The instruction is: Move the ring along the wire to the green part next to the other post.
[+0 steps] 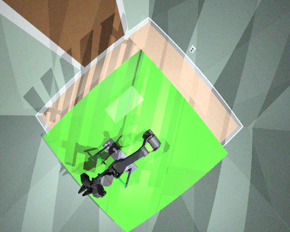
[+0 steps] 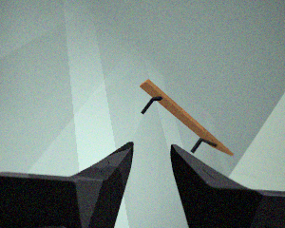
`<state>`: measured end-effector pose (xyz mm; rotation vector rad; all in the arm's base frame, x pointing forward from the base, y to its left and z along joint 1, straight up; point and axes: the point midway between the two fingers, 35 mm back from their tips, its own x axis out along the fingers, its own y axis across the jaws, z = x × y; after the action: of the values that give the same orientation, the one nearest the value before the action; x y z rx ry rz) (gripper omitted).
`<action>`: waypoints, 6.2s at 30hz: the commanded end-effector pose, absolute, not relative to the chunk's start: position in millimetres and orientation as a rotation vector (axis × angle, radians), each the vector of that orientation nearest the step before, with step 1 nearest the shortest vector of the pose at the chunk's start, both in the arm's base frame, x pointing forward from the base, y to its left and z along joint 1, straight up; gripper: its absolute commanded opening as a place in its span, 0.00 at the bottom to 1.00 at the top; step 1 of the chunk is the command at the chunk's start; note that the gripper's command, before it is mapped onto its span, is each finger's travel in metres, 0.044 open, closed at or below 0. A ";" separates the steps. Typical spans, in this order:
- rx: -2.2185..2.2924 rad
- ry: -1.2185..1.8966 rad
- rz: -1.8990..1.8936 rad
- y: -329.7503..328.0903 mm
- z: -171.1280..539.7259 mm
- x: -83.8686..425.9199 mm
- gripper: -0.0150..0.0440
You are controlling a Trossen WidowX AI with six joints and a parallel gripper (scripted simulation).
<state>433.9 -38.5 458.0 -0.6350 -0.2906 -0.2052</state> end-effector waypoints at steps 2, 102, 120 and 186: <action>-0.548 -0.245 -0.225 -82.0 440.0 418.8 0.53; -0.013 0.074 0.036 -95.1 138.7 292.5 0.53; -0.012 0.071 0.036 -93.1 136.7 319.9 0.53; -0.014 0.069 0.041 -88.0 134.3 340.7 0.00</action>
<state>340.6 -88.0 132.3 -0.0131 0.0704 0.0412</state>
